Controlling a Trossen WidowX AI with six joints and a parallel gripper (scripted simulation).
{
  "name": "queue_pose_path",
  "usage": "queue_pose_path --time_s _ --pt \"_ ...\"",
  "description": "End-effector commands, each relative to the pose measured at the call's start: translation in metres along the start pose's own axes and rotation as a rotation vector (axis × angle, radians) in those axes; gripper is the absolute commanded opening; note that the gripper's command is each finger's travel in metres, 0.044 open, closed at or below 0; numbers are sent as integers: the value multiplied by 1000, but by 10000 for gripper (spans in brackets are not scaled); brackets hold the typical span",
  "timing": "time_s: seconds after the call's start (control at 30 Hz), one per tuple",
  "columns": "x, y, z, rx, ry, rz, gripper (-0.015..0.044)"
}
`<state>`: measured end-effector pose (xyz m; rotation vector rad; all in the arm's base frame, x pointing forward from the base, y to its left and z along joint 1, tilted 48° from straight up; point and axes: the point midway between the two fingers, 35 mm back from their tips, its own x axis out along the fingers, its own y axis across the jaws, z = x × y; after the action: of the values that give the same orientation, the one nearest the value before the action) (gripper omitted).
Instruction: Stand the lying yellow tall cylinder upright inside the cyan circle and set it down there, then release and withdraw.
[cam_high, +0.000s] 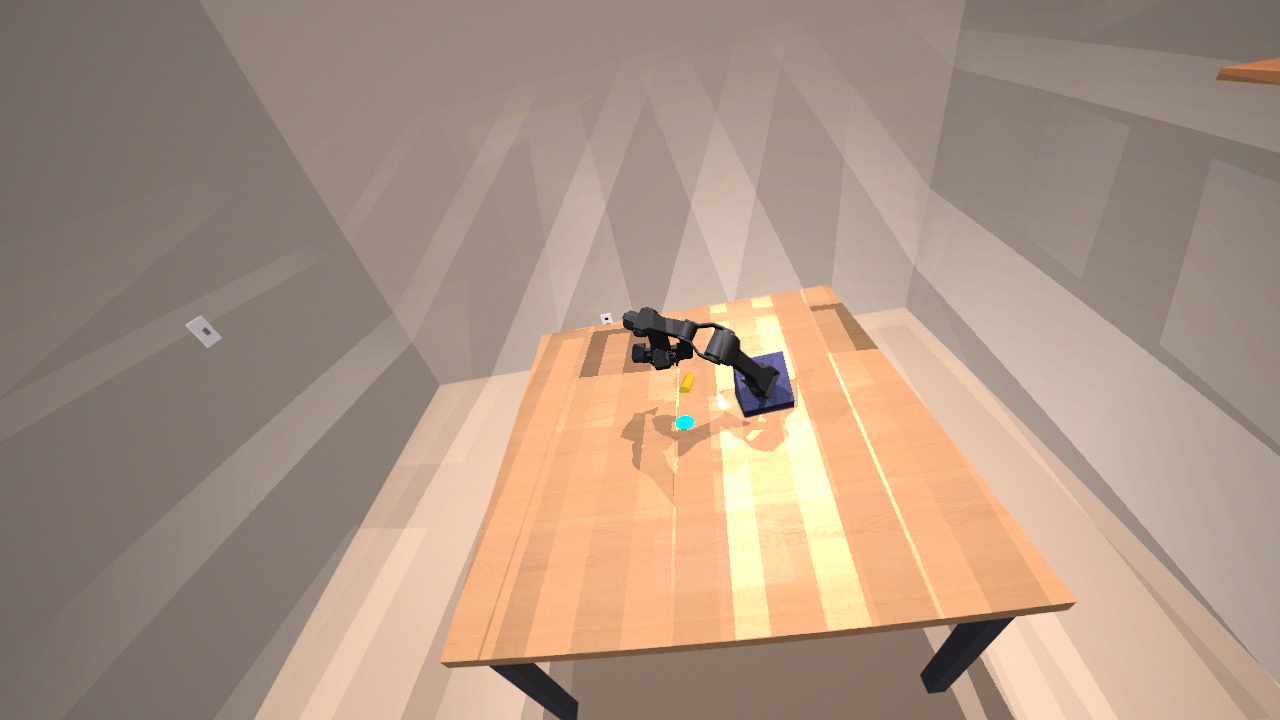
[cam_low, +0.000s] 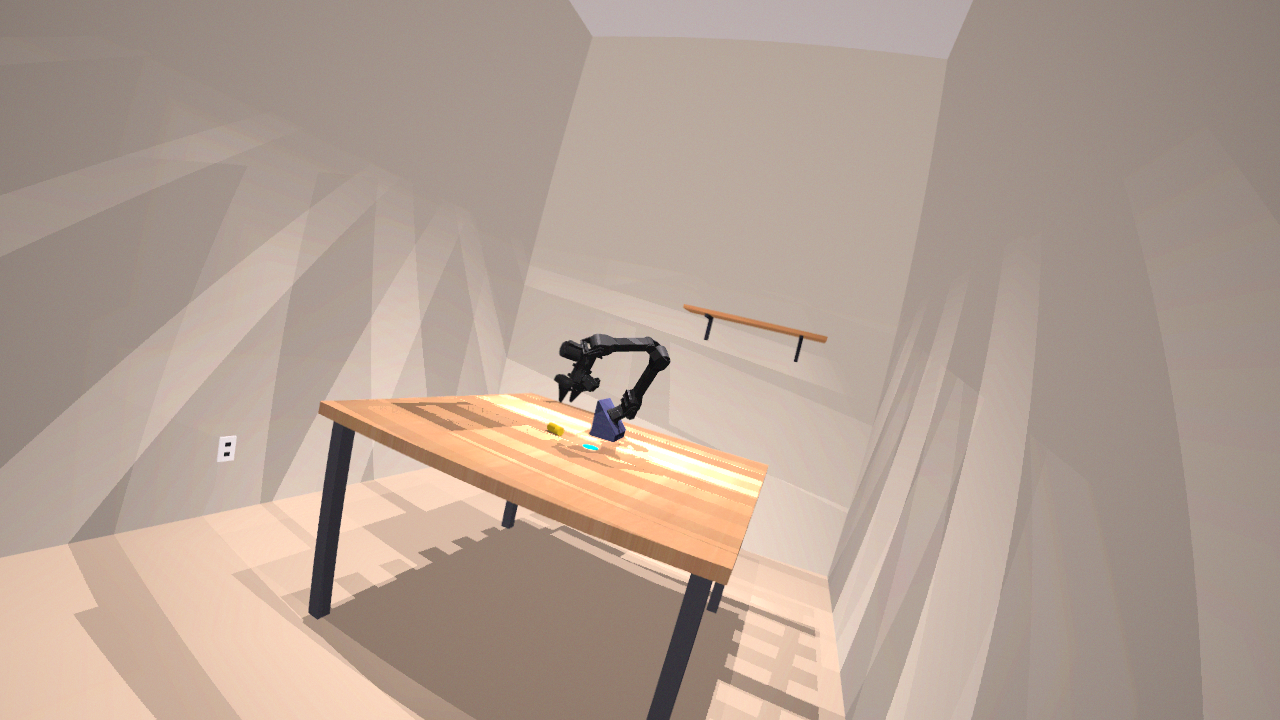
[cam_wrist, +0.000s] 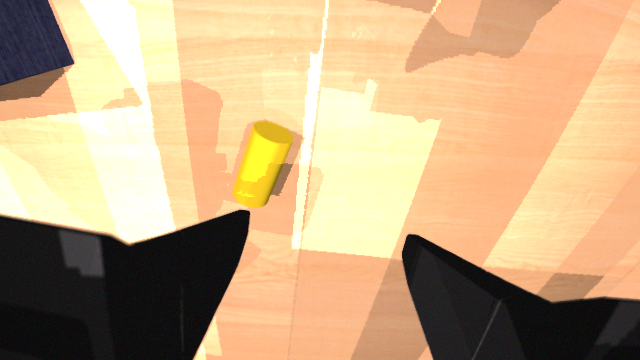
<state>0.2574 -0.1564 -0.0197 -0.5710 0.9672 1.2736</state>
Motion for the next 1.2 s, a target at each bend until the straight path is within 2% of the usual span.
queue_pose_path --time_s 0.0,0.2,0.4,0.73,0.83,1.1,1.17 --pt "8 16 -14 84 -94 20 309" --pt "18 41 -32 226 -249 33 309" --pt "21 44 -33 242 -267 33 309" --pt "120 43 -5 241 -271 32 309" --pt "126 44 -3 241 -272 33 309" --pt "126 44 -3 241 -272 33 105" --pt "126 44 -3 241 -272 33 105"
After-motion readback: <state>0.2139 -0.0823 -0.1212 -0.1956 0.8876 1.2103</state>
